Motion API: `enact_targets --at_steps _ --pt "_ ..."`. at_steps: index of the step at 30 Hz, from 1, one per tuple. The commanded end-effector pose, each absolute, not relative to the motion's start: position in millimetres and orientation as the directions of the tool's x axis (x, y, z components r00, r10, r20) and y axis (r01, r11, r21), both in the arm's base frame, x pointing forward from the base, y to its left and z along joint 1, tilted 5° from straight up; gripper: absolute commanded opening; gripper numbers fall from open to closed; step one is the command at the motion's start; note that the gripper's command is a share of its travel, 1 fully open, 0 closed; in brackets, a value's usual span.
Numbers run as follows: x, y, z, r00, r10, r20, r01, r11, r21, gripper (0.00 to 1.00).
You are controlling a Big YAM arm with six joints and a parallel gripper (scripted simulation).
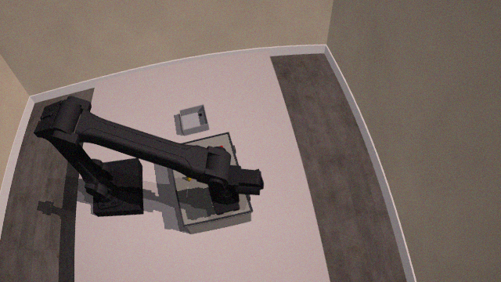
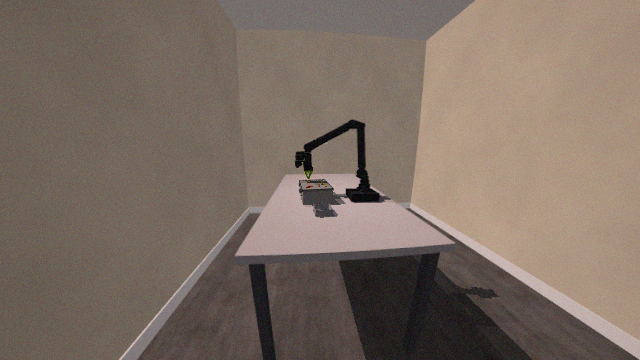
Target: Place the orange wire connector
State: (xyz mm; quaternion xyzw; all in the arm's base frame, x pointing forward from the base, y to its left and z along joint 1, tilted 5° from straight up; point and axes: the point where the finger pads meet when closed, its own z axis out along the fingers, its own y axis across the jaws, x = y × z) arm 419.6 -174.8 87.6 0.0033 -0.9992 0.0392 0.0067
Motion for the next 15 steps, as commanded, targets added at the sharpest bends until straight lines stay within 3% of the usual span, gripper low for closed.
enact_targets --at_steps 1,15 --pt "423.3 -168.8 93.6 -1.0 -0.028 -0.009 -0.027 0.996 -0.086 0.25" --pt "422.7 -169.1 97.5 -1.0 -0.026 -0.014 -0.024 0.996 -0.088 0.25"
